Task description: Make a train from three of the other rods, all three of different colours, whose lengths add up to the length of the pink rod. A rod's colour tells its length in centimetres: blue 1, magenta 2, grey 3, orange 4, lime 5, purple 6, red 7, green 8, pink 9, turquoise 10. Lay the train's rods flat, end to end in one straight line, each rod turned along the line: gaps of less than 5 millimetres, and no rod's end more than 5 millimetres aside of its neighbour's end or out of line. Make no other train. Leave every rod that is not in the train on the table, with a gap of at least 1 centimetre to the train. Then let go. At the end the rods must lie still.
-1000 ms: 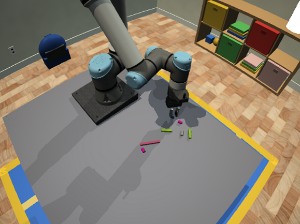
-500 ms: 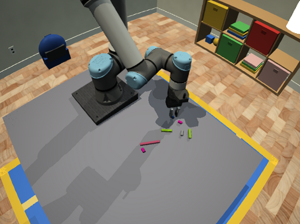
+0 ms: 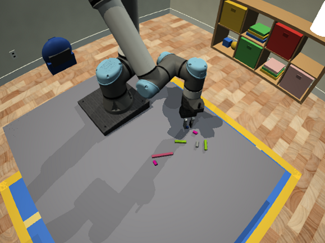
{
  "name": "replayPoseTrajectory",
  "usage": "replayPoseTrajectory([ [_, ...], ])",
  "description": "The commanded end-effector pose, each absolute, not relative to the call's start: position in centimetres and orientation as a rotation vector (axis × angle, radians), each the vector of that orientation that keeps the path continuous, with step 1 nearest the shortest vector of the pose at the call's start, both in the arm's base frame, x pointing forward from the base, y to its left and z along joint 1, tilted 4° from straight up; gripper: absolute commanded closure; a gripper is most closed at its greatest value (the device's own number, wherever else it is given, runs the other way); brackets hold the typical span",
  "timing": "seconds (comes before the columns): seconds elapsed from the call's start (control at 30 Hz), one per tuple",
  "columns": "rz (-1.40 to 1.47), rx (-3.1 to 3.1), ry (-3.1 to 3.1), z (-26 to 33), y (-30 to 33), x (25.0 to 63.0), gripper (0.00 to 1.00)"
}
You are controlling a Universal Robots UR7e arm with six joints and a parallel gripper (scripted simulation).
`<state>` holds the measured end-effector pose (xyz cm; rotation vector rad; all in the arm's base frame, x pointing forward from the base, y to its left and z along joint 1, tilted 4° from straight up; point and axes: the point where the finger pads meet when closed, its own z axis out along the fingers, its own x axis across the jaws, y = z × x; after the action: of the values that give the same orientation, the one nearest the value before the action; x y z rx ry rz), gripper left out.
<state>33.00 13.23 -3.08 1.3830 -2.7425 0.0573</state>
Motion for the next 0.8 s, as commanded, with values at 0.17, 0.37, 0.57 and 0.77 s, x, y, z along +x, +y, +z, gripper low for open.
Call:
replayPoseTrajectory([
  [0.17,0.058,1.383,-2.743,-3.81,13.19,32.99,0.46],
  [0.37,0.058,1.383,-2.743,-3.90,13.18,32.99,0.46],
  [0.57,0.058,1.383,-2.743,-3.90,13.18,32.99,0.46],
  [0.77,0.058,1.383,-2.743,-3.90,13.18,32.99,0.46],
])
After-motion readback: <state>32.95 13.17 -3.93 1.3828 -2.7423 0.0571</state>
